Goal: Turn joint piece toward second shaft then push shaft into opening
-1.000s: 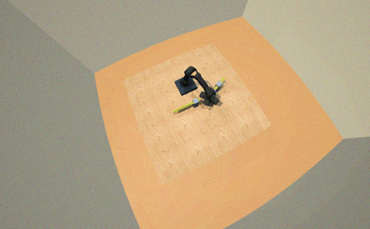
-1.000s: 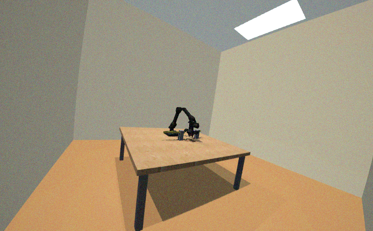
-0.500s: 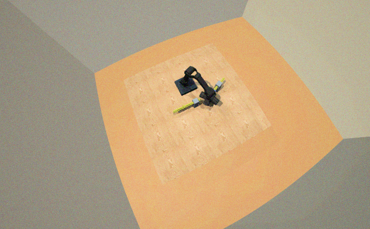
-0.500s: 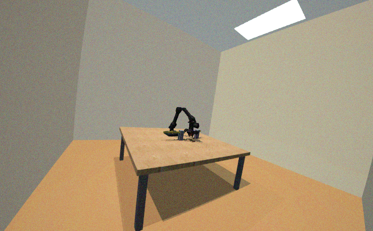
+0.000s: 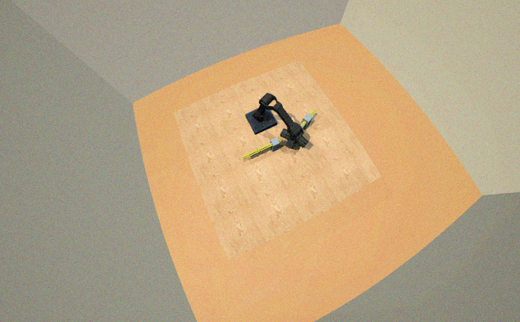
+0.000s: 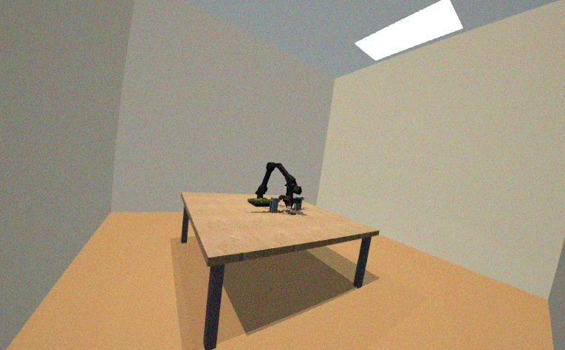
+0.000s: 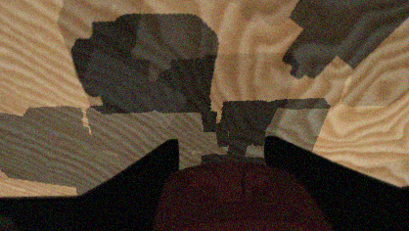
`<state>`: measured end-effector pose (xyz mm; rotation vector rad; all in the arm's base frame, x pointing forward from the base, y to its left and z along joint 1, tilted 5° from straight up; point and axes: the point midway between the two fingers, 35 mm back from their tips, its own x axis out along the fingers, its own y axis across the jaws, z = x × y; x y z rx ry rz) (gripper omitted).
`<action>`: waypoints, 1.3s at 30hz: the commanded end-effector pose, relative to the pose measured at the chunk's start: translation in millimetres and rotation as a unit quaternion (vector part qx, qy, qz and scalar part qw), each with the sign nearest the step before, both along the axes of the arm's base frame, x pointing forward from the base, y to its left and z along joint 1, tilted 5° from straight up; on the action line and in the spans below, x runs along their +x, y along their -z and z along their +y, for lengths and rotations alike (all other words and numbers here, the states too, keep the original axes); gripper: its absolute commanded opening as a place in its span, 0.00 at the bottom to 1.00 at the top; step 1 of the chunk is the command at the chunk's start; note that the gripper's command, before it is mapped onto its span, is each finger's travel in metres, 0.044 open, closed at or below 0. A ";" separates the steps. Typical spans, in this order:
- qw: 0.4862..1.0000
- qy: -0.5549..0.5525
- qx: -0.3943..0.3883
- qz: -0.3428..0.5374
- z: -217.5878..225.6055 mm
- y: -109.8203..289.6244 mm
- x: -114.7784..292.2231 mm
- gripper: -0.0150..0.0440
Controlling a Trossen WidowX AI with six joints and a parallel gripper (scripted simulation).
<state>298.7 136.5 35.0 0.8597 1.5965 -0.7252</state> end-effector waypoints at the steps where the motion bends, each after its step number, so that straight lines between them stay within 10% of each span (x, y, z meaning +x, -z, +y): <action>1: 1.000 0.002 0.000 0.001 0.3 0.9 -0.2 0.56; 16: 1.000 0.000 0.000 0.000 0.0 0.0 0.0 0.50; 22: 1.000 0.000 0.000 0.000 0.0 0.0 0.0 0.25; 39: 0.994 0.082 -0.062 -0.037 -5.5 -6.6 -5.2 0.25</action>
